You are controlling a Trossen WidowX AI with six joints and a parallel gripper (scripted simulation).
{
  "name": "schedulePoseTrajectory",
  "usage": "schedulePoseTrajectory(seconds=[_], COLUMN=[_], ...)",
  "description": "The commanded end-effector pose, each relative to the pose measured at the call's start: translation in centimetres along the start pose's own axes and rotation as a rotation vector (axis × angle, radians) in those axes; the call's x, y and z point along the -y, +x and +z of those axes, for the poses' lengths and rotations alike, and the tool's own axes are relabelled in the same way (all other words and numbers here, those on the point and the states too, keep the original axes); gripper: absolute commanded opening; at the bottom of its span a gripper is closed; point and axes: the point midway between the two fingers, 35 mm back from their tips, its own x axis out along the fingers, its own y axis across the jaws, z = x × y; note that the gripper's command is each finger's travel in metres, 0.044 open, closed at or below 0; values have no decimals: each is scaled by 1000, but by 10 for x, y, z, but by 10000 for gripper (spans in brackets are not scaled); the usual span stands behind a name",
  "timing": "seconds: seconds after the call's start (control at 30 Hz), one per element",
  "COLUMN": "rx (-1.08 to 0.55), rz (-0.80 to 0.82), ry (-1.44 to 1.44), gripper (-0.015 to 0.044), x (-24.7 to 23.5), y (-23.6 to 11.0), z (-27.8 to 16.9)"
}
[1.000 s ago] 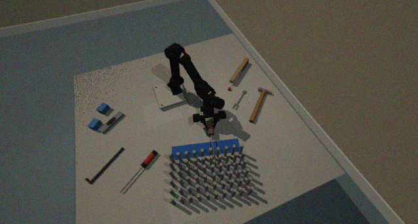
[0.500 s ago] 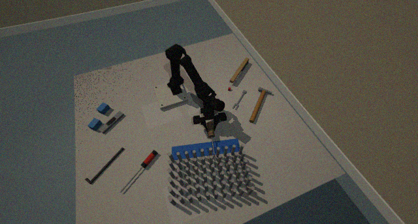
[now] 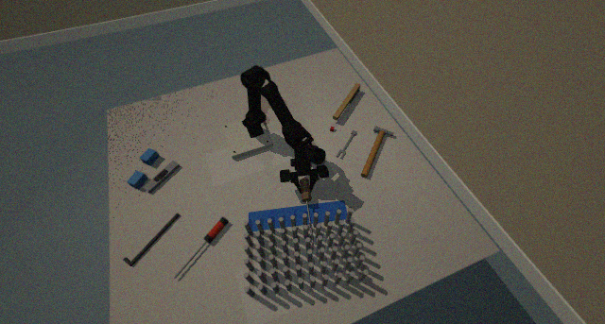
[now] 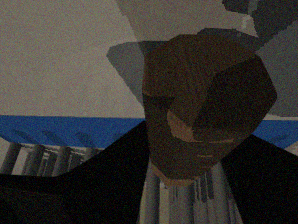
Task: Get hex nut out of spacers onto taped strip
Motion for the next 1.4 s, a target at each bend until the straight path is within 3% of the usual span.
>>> schedulePoseTrajectory(seconds=[0.0,1.37], rx=[-7,-10], rz=[-7,-6], ry=[-1,0], gripper=[0,0], x=[2,10], y=[1,11], z=[-6,-21])
